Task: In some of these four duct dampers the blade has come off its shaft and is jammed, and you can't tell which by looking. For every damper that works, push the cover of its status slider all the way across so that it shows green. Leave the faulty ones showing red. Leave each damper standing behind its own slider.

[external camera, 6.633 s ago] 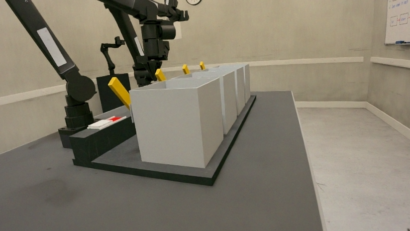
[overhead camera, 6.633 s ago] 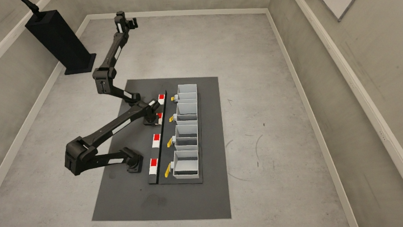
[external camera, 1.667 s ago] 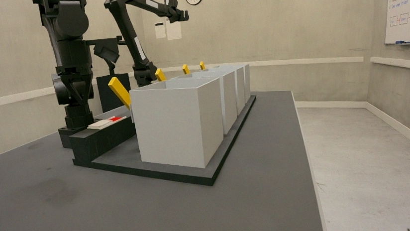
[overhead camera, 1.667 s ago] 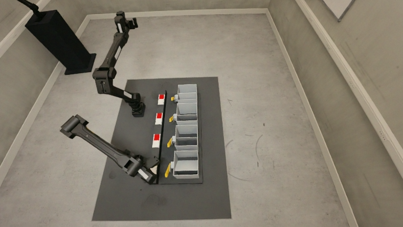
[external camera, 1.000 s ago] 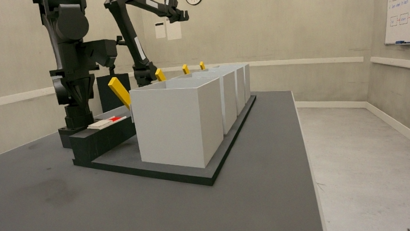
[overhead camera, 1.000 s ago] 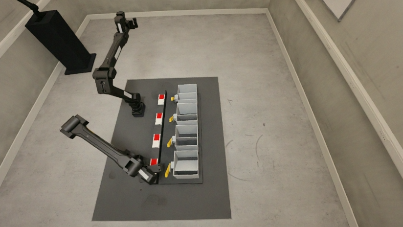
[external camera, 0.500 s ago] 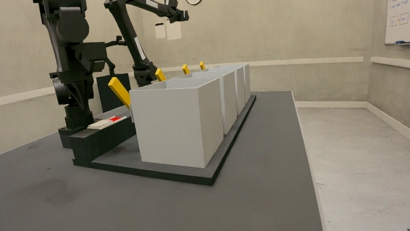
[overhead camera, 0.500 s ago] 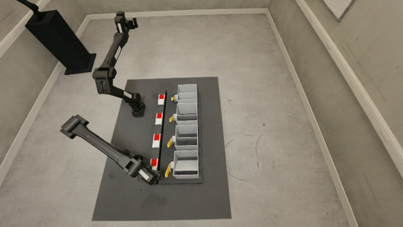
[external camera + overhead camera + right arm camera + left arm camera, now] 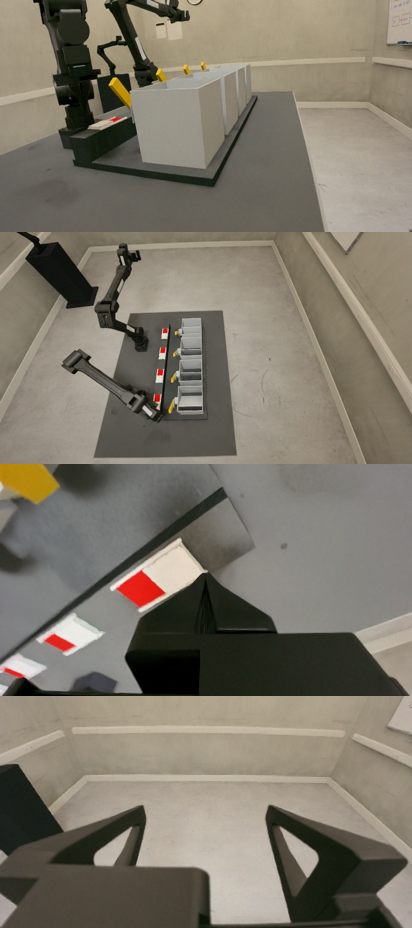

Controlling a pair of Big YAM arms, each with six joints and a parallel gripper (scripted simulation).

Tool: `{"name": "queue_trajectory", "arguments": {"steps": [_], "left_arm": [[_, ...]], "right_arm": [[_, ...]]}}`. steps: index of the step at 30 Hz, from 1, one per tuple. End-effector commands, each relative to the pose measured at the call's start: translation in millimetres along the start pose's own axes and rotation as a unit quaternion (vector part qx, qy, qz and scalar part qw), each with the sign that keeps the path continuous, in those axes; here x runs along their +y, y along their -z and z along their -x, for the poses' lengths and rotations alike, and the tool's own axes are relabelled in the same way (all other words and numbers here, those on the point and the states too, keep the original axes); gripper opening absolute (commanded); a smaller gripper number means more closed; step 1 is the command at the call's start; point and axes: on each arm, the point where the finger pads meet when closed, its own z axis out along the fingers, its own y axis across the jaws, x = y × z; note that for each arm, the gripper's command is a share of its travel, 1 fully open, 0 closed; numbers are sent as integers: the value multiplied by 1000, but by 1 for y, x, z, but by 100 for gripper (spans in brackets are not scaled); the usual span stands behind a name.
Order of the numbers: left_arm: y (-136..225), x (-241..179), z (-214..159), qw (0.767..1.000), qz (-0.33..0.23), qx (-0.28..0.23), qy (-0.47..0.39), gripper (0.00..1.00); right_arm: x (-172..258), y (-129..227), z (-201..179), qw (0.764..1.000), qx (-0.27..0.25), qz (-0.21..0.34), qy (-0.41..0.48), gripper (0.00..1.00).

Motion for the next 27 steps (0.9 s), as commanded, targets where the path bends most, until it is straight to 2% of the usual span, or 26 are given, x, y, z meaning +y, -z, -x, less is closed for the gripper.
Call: {"name": "queue_trajectory", "arguments": {"steps": [1,2,16,18,19,27], "left_arm": [[0,3,36,1000,2,-26,-6,100],[0,3,36,1000,2,-26,-6,100],[0,3,36,1000,2,-26,-6,100],[0,3,36,1000,2,-26,-6,100],[0,3,36,1000,2,-26,-6,100],[0,3,36,1000,2,-26,-6,100]], "right_arm": [[-1,3,7,998,-10,-2,-59,0],[-1,1,5,996,-7,-2,-93,0],[-1,-4,5,961,-7,-1,-278,0],[-1,-4,5,961,-7,-1,-278,0],[-1,6,16,952,-21,5,-304,0],[-1,-6,7,912,-10,2,-409,0]]}}
